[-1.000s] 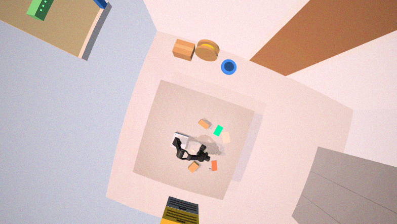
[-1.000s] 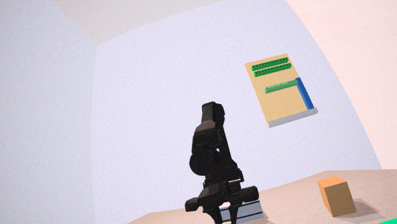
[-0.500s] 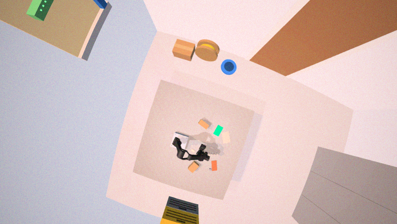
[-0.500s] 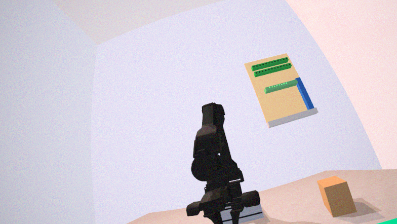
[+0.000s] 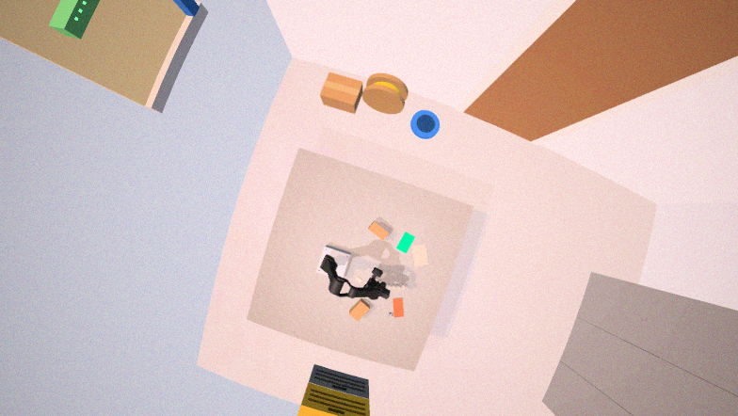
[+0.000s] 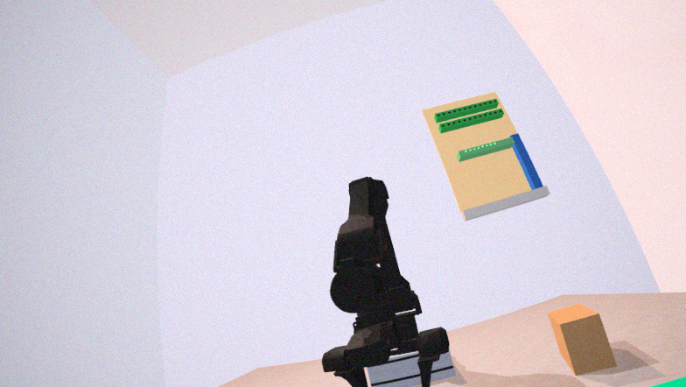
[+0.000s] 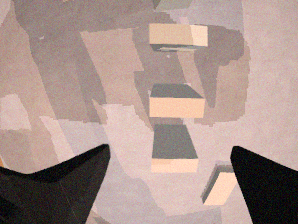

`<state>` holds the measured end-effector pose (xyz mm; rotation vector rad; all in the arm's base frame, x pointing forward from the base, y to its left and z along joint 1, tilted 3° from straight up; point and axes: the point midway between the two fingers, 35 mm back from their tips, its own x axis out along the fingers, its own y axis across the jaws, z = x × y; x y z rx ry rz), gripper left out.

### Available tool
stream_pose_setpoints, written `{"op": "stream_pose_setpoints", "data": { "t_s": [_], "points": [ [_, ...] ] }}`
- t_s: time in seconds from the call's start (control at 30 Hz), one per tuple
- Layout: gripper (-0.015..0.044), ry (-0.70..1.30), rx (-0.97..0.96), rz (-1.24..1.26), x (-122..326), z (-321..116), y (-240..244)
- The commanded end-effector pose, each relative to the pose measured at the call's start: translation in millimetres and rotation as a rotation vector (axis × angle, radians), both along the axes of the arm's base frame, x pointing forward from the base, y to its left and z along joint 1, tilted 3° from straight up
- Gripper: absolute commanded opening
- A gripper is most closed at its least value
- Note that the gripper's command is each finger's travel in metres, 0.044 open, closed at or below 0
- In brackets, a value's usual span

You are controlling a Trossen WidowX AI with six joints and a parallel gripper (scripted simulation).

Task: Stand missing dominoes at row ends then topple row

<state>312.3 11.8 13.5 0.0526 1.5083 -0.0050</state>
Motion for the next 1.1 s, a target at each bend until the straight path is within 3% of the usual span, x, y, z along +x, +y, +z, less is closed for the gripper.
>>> {"op": "stream_pose_setpoints", "data": {
  "t_s": [0.0,0.2,0.5,0.97,1.07],
  "points": [
    [0.0440,-0.021,0.000,-0.016,7,44,-3],
    [0.0440,-0.015,0.000,-0.001,-7,127,-4],
    [0.0440,-0.016,-0.004,0.062,-9,128,-6],
    [0.0440,-0.045,-0.096,1.347,-40,90,-30],
    [0.0440,-0.047,-0.106,1.496,-46,84,-34]
  ]
}}
